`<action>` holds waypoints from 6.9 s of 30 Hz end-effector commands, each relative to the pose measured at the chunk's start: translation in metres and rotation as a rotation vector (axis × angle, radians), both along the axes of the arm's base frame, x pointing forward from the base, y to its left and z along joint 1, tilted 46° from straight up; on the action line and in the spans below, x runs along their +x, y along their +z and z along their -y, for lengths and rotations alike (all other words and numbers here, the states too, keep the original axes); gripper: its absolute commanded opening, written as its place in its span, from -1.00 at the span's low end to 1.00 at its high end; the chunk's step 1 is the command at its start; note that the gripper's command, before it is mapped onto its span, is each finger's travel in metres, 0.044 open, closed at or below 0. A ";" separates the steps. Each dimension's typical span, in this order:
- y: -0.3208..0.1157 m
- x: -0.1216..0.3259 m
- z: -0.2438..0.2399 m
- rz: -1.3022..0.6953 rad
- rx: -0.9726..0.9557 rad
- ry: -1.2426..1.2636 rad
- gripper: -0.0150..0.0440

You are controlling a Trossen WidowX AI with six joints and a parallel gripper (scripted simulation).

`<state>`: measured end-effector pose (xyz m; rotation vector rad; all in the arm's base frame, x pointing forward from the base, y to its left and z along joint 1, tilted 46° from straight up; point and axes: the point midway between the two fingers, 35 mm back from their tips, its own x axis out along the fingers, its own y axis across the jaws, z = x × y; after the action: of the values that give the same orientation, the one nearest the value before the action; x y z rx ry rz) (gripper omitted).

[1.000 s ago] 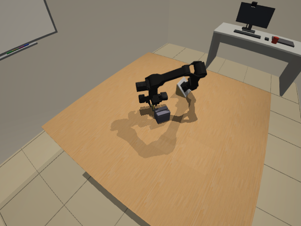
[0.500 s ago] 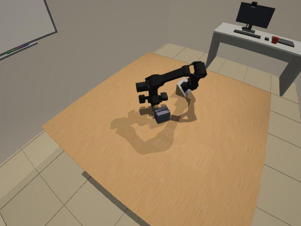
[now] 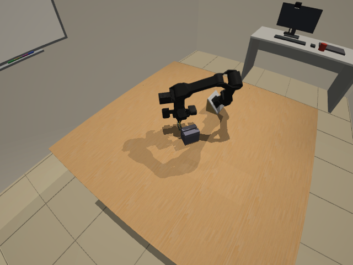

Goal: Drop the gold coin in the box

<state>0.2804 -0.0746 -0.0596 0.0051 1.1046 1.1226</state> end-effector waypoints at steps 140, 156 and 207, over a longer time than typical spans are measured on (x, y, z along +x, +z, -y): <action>0.123 0.043 -0.019 -0.966 -0.009 -0.942 -0.49; 0.125 0.044 -0.021 -0.968 -0.012 -0.940 -0.49; 0.114 0.044 -0.034 -0.969 -0.016 -0.941 0.14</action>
<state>0.3240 -0.0405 0.0537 1.0417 1.6748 0.1943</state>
